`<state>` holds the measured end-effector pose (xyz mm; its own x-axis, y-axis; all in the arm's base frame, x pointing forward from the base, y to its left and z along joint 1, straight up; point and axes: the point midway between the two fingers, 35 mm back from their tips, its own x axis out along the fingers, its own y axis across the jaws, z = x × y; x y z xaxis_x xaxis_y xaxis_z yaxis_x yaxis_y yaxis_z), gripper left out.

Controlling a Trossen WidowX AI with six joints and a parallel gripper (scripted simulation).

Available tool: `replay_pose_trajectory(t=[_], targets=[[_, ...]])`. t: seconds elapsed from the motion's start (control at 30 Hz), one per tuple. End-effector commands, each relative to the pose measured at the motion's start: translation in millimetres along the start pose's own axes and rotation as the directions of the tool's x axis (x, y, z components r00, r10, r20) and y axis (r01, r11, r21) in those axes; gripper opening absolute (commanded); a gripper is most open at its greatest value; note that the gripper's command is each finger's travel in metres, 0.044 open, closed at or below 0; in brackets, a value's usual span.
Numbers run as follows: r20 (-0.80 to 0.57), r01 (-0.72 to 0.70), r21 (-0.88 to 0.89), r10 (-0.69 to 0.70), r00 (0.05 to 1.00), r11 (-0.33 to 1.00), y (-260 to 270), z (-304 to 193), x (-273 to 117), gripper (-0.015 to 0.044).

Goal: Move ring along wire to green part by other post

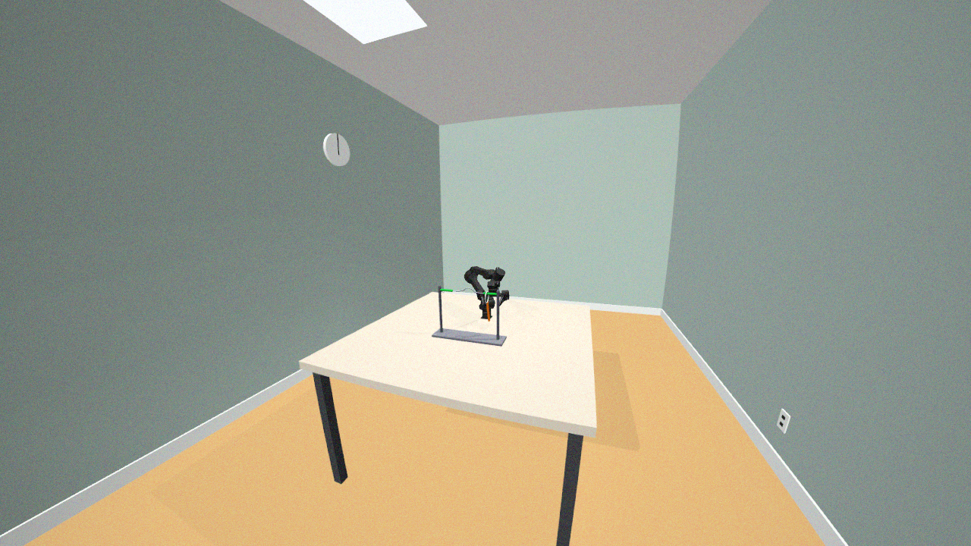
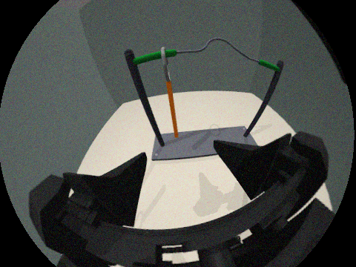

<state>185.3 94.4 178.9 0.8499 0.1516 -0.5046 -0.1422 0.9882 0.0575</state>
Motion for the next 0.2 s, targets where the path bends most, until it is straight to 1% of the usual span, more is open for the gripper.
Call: replay_pose_trajectory(t=[0.0,0.17], targets=[[0.003,0.004,0.007,-0.004,1.000,1.000,-0.7,0.7,-0.4,0.0440],[0.003,0.004,0.007,-0.004,1.000,1.000,-0.7,0.7,-0.4,0.0440]])
